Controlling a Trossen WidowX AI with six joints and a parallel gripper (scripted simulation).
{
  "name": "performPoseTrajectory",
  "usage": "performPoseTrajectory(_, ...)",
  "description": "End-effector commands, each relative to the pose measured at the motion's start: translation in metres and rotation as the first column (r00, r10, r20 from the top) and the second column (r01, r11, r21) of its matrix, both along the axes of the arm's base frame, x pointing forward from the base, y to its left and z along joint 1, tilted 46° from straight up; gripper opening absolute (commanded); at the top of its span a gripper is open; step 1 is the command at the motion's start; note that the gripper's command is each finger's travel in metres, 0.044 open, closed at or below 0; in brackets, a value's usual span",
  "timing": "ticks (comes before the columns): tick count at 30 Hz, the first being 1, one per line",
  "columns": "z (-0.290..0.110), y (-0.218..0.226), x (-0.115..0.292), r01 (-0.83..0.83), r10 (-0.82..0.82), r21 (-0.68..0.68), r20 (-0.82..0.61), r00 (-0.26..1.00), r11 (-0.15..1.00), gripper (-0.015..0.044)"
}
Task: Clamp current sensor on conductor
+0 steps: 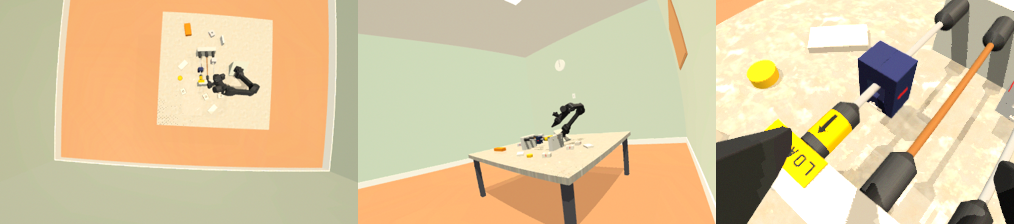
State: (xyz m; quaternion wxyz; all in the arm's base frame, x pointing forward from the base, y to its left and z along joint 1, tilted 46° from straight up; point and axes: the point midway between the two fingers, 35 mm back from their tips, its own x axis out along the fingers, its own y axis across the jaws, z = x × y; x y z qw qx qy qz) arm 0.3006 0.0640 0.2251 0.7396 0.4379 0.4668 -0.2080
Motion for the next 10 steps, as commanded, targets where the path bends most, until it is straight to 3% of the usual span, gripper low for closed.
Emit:
performPoseTrajectory(1, 0.000, 0.001, 0.000, -0.004, 0.004, 0.001, -0.003, 1.000, 1.000, 0.0440)
performPoseTrajectory(5, -0.001, 0.001, 0.001, -0.005, 0.005, 0.007, -0.011, 1.000, 1.000, 0.0440)
performPoseTrajectory(9, -0.025, -0.003, 0.020, 0.010, 0.014, 0.139, -0.169, 0.986, 0.990, 0.0440)
performPoseTrajectory(10, -0.006, 0.001, 0.006, -0.008, 0.012, 0.065, -0.062, 0.998, 0.998, 0.0440)
